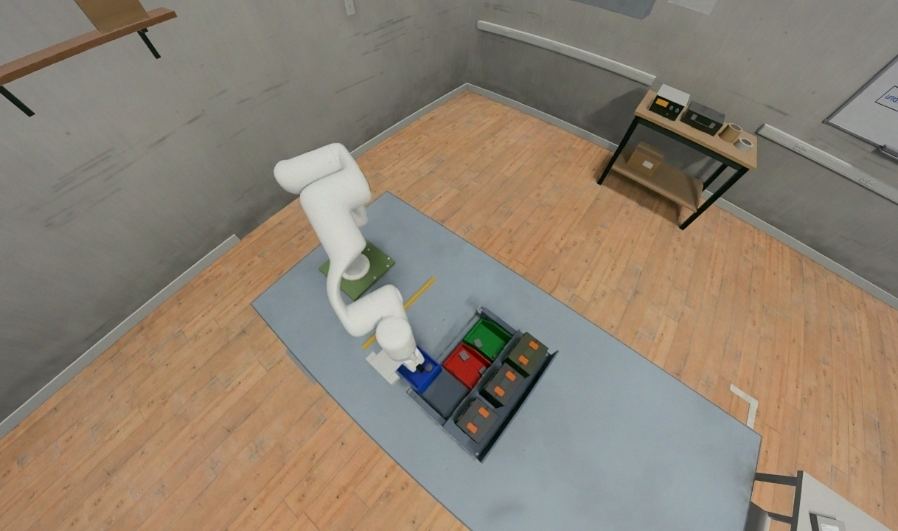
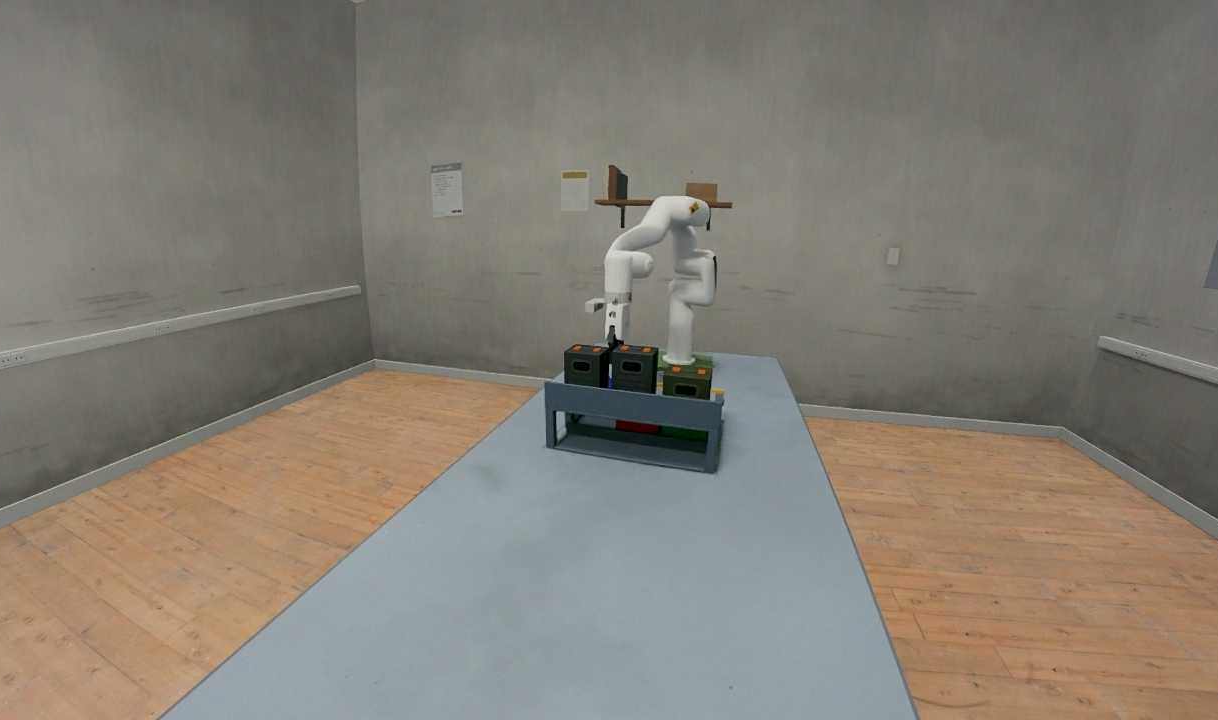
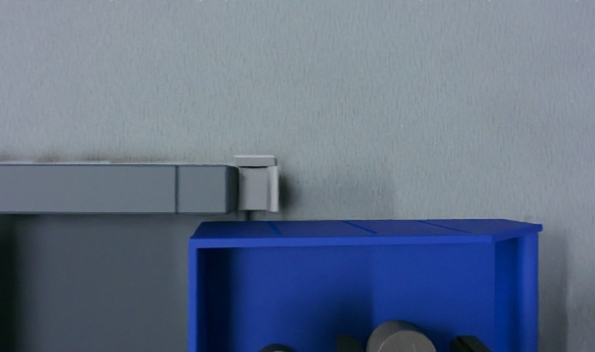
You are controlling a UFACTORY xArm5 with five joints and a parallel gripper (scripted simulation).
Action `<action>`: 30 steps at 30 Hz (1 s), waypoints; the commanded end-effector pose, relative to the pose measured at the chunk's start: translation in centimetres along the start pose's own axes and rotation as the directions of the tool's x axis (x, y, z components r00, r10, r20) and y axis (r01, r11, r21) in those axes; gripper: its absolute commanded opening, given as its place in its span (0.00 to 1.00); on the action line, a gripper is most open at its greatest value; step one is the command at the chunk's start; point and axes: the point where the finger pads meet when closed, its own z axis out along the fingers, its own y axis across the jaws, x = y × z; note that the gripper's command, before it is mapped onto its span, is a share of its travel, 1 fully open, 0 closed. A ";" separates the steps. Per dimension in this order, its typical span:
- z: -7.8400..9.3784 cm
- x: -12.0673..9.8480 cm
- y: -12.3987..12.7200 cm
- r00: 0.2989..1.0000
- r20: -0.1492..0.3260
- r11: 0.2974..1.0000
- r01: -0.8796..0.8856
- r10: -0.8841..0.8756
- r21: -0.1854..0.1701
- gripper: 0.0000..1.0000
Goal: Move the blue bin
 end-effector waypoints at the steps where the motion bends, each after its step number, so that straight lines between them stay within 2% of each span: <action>1: -0.5 0.0 -0.9 1.000 0.008 1.000 0.000 0.000 0.006 0.34; 30: -2.6 -0.6 -6.7 1.000 0.008 1.000 0.000 0.000 0.006 0.34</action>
